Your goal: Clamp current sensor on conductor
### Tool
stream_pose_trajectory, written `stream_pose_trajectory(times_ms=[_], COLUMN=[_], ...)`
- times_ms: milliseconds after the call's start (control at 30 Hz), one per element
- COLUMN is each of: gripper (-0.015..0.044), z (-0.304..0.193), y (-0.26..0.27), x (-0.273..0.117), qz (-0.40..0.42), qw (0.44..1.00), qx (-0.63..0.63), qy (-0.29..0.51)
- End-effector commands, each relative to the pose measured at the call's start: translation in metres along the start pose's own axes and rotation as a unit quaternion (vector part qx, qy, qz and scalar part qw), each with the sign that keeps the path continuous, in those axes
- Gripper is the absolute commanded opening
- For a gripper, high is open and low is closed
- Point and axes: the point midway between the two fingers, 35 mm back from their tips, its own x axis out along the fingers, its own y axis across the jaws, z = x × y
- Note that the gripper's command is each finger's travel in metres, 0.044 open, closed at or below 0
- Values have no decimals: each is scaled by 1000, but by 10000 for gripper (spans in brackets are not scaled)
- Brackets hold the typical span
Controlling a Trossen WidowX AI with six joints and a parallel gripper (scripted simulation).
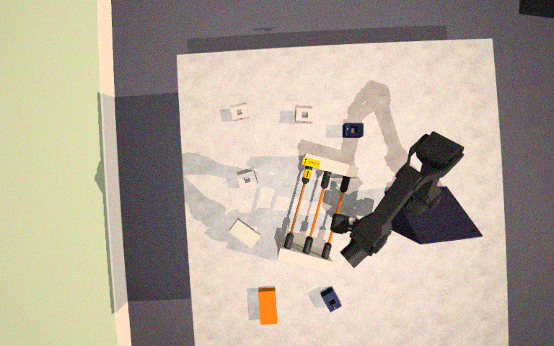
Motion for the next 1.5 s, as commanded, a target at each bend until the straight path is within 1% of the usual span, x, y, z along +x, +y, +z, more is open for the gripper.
stream_pose_trajectory(times_ms=[0, 133, 233, 267, 833, 1067, 1467], gripper=[200, 95, 16, 0, 0, 0, 0], z=[0, 2, 4, 5, 5, 5, 13], y=[0, -2, -4, -4, -4, -11, -64], x=[-1, -9, -24, -30, -121, -126, -134], qz=[0, 0, 0, 1, 2, 2, 2], qw=[1000, 1000, 1000, 1000, 1000, 1000, 1000], qx=[1, 0, -1, -1, -4, -3, 5], qy=[-1, -1, -2, -3, 1, 0, -6])
